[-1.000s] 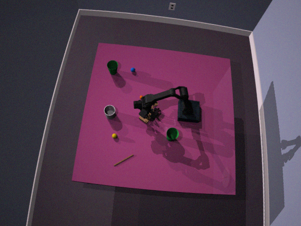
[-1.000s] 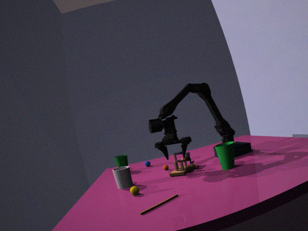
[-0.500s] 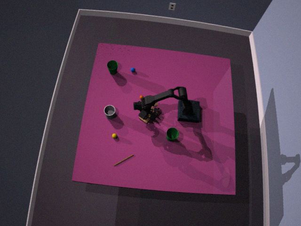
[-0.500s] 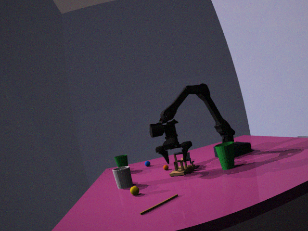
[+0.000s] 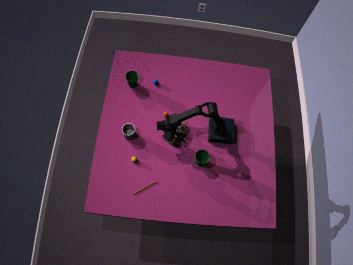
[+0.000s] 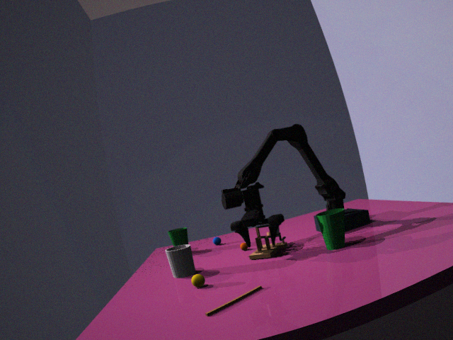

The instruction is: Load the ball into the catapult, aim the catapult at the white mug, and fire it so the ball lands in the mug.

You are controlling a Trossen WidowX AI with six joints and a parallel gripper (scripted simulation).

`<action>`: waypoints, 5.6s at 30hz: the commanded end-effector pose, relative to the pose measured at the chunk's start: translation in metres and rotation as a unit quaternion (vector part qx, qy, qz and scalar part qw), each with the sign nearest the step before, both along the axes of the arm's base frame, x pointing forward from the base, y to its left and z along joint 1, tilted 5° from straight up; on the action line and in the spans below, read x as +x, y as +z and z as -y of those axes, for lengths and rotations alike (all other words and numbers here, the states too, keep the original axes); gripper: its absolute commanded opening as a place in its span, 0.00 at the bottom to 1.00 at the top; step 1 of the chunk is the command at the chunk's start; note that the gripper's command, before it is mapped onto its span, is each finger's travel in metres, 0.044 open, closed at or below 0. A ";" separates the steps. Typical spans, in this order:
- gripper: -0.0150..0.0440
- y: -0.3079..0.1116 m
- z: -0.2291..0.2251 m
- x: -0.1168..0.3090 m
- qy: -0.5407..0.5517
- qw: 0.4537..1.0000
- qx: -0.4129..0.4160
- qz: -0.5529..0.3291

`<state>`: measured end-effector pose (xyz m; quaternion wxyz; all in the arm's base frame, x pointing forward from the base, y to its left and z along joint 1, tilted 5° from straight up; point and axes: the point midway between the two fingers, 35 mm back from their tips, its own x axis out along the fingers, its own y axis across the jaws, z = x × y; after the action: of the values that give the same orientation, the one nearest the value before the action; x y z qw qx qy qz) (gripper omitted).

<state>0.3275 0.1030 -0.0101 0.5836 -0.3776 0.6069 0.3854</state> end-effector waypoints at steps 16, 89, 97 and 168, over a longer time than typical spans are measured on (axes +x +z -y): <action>0.78 -0.005 0.001 -0.002 0.000 1.000 -0.001 -0.005; 0.25 0.014 0.021 0.015 -0.434 0.901 -0.023 -0.001; 0.25 0.001 0.021 0.014 -0.434 0.901 -0.023 -0.001; 1.00 0.019 0.020 0.015 -0.436 0.900 -0.023 -0.001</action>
<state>0.3460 0.0841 0.0202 0.6909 -0.0880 0.7128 0.0829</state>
